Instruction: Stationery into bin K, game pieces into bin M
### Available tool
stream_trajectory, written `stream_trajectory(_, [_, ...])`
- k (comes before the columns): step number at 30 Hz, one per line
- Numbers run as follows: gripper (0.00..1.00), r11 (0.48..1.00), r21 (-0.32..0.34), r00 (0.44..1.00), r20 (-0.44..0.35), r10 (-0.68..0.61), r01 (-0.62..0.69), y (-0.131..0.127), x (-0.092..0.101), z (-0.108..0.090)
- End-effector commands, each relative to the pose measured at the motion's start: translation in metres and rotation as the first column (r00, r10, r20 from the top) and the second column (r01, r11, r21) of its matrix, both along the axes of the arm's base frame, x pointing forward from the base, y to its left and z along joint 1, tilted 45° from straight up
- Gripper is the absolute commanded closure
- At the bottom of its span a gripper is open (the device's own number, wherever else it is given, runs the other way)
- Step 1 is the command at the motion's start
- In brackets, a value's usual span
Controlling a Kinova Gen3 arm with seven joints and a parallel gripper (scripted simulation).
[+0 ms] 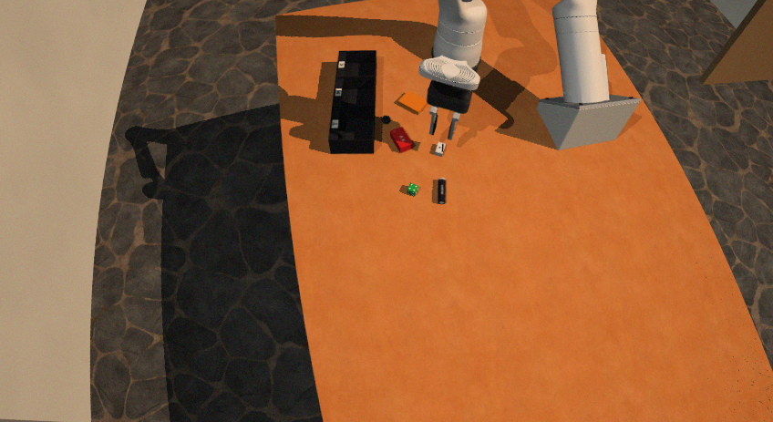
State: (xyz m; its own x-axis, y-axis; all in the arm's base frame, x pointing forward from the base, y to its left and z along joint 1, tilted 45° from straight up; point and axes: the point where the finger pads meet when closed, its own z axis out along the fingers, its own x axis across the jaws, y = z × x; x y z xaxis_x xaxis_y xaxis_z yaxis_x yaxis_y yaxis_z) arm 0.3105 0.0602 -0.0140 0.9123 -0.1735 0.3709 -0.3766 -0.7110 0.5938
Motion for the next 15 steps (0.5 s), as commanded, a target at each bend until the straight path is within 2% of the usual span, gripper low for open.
stream_trajectory(1, [0.38, 1.000, -0.006, 1.000, -0.007, -0.003, 0.003, -0.009, -0.001, -0.007])
stream_trajectory(10, [0.38, 1.000, -0.006, 1.000, -0.007, -0.003, 0.003, -0.034, 0.001, -0.032])
stream_trajectory(15, [0.38, 1.000, -0.006, 1.000, -0.007, -0.003, 0.003, -0.034, 0.001, -0.032])
